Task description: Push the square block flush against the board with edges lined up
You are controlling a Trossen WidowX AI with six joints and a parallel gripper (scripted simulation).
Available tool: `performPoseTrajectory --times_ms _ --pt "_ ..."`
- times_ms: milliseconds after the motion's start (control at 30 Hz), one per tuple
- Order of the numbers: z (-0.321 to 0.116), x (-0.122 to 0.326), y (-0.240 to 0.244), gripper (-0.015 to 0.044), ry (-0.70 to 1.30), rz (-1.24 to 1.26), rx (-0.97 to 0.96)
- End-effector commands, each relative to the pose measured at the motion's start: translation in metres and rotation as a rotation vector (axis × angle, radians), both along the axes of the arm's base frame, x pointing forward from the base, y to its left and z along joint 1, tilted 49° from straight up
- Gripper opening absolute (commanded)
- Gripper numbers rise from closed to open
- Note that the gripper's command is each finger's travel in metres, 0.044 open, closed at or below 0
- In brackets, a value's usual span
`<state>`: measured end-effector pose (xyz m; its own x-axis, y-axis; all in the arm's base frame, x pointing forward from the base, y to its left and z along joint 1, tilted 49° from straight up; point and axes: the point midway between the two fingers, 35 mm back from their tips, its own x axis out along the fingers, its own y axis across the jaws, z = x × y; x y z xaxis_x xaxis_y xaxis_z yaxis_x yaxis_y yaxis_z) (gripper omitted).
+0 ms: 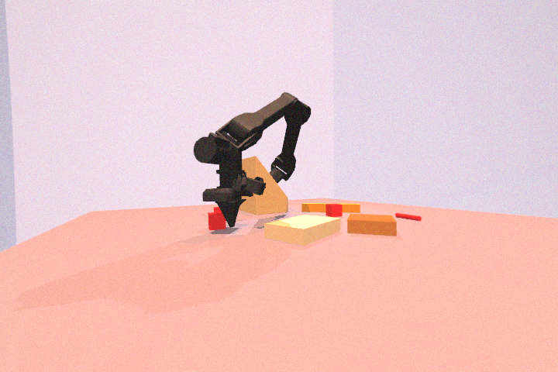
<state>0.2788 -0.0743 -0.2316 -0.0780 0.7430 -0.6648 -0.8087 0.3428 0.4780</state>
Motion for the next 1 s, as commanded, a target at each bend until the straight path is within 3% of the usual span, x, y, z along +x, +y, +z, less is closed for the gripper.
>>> performPoseTrajectory --times_ms 0,967 --pt "-0.002 -0.003 -0.003 0.0 0.0 0.003 -0.001" --pt "0.019 0.019 0.019 0.0 0.0 0.002 0.001"
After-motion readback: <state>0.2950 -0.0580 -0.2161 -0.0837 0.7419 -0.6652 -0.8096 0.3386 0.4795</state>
